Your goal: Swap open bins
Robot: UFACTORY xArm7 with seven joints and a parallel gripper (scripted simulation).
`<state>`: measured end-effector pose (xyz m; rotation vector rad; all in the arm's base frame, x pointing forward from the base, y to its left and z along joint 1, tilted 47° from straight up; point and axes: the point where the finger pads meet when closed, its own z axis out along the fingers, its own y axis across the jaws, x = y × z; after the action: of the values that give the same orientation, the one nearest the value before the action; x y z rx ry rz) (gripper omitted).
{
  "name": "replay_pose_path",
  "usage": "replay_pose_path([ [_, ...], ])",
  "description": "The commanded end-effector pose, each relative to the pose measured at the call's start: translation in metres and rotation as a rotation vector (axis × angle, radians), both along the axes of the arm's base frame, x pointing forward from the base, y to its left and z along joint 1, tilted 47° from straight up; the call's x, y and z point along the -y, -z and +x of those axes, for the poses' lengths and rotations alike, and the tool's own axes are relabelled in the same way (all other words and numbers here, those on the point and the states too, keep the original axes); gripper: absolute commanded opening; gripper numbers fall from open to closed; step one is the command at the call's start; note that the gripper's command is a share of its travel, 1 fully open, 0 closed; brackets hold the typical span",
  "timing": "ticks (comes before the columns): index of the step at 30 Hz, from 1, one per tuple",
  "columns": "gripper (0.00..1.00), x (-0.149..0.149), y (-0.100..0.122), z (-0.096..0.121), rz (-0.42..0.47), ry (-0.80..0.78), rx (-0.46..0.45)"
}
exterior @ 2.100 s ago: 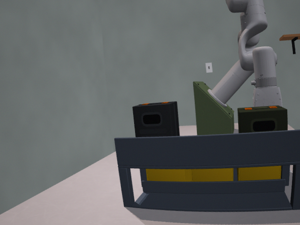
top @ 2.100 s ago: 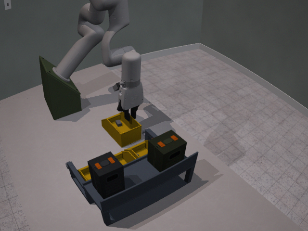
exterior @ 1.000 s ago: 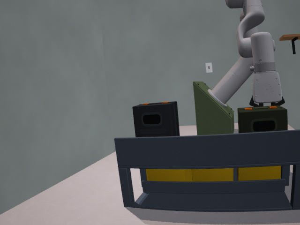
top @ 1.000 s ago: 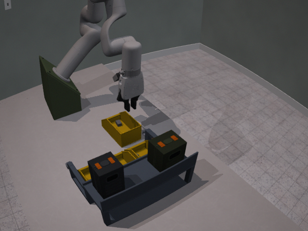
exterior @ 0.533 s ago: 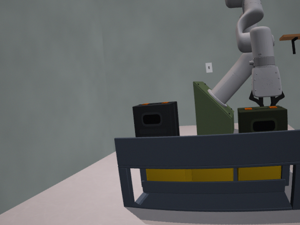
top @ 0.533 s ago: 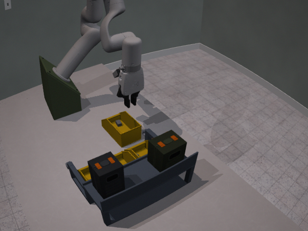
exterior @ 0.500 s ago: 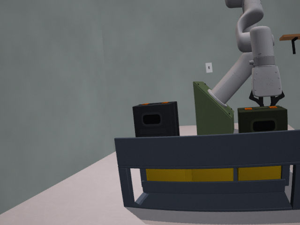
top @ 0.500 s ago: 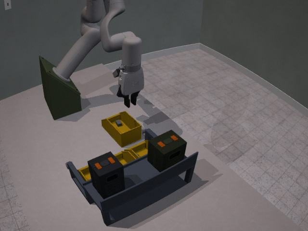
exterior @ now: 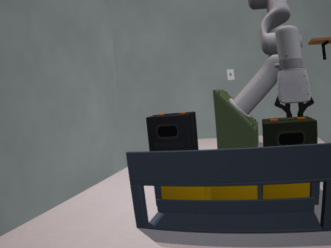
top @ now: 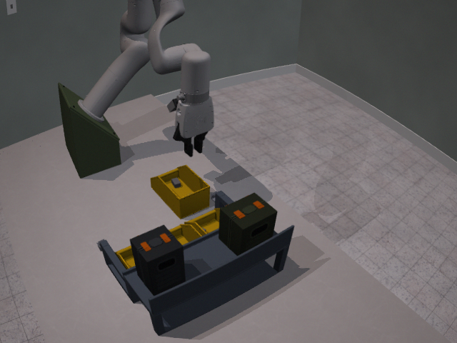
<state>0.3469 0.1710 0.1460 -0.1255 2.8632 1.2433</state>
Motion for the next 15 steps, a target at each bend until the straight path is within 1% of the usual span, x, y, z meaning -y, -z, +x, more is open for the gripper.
replay_pose_path([
  [1, 0.26, 0.0018, -0.0017, 0.0013, 0.000, 0.003, 0.002],
  [9, 0.26, 0.0020, -0.0019, 0.0013, 0.000, 0.003, 0.002],
  [10, 0.00, 0.0020, -0.0019, 0.0013, 0.000, 0.003, 0.002],
  [15, 0.00, 0.0020, -0.0019, 0.0013, 0.000, 0.003, 0.002],
])
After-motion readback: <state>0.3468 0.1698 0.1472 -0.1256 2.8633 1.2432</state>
